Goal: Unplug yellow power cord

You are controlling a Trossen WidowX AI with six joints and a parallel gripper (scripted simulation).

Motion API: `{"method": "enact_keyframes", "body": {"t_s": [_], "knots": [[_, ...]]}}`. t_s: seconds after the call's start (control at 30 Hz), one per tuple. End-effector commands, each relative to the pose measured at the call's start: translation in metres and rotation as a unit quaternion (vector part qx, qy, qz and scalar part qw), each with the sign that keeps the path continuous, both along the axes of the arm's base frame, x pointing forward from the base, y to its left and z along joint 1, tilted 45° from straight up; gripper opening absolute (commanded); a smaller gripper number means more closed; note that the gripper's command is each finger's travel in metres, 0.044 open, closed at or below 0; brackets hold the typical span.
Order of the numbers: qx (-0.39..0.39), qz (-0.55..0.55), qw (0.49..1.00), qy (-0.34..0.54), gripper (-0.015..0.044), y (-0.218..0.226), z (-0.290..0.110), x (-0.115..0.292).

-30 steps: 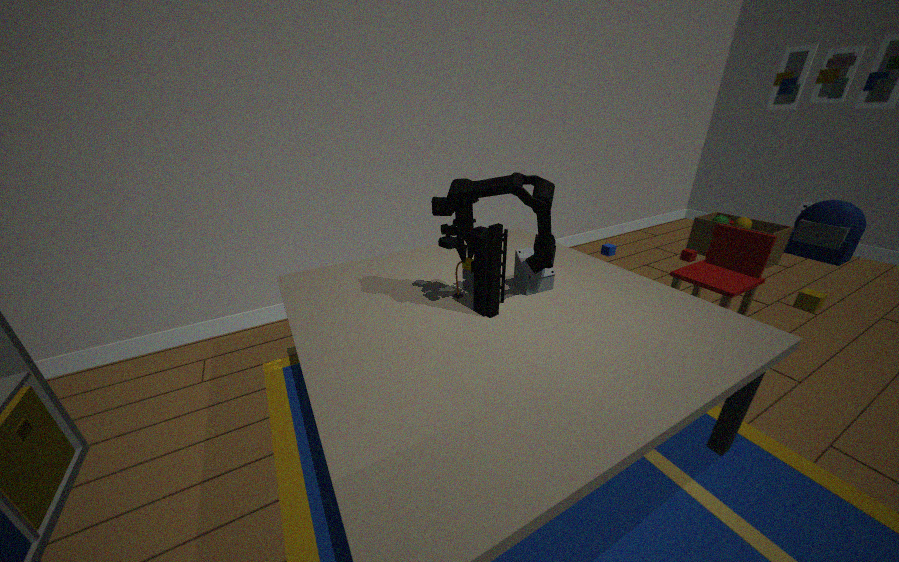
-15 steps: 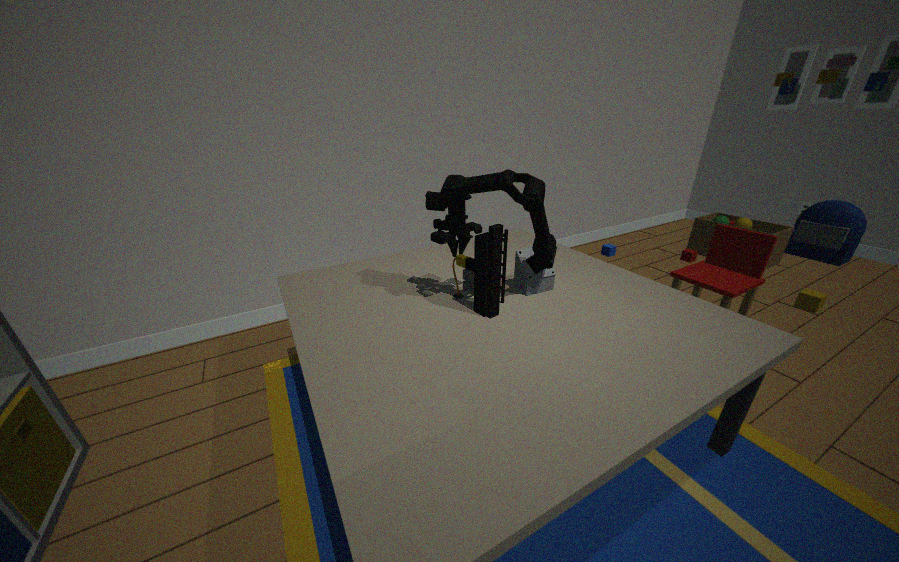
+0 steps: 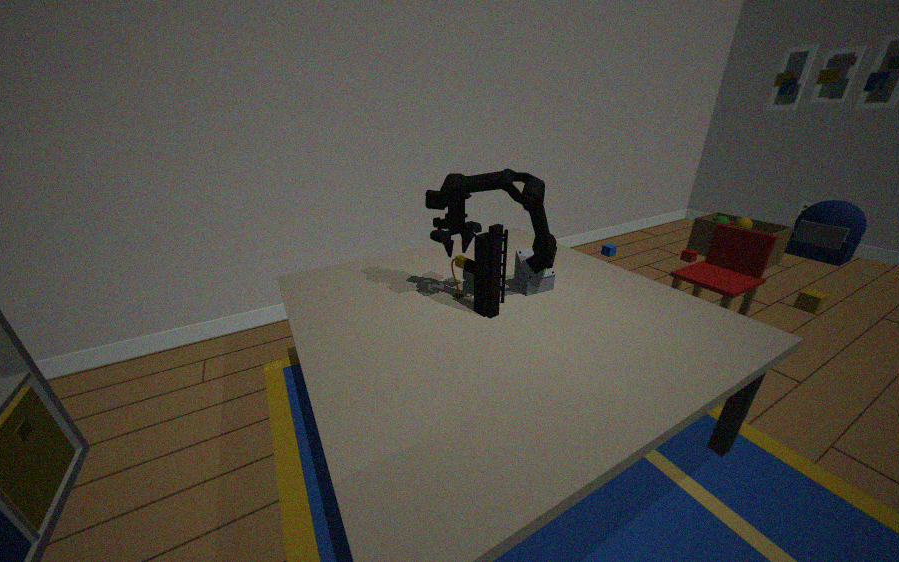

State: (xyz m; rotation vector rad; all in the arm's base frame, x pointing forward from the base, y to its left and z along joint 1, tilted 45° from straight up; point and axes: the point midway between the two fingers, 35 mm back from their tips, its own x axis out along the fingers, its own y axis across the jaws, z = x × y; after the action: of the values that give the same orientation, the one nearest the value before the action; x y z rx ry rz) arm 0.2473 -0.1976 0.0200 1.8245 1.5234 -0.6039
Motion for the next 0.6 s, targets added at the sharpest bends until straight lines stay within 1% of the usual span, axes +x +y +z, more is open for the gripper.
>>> {"method": "enact_keyframes", "body": {"t_s": [0.0,0.07,0.27,0.57], "knots": [[0.001,0.001,1.0,0.0,0.0394,-0.003,-0.003,0.001],[0.0,0.001,1.0,0.0,0.044,-0.012,-0.007,0.002],[-0.001,0.001,1.0,-0.001,0.044,-0.05,-0.03,0.002],[-0.001,0.001,1.0,-0.001,0.044,-0.051,-0.031,0.002]]}}
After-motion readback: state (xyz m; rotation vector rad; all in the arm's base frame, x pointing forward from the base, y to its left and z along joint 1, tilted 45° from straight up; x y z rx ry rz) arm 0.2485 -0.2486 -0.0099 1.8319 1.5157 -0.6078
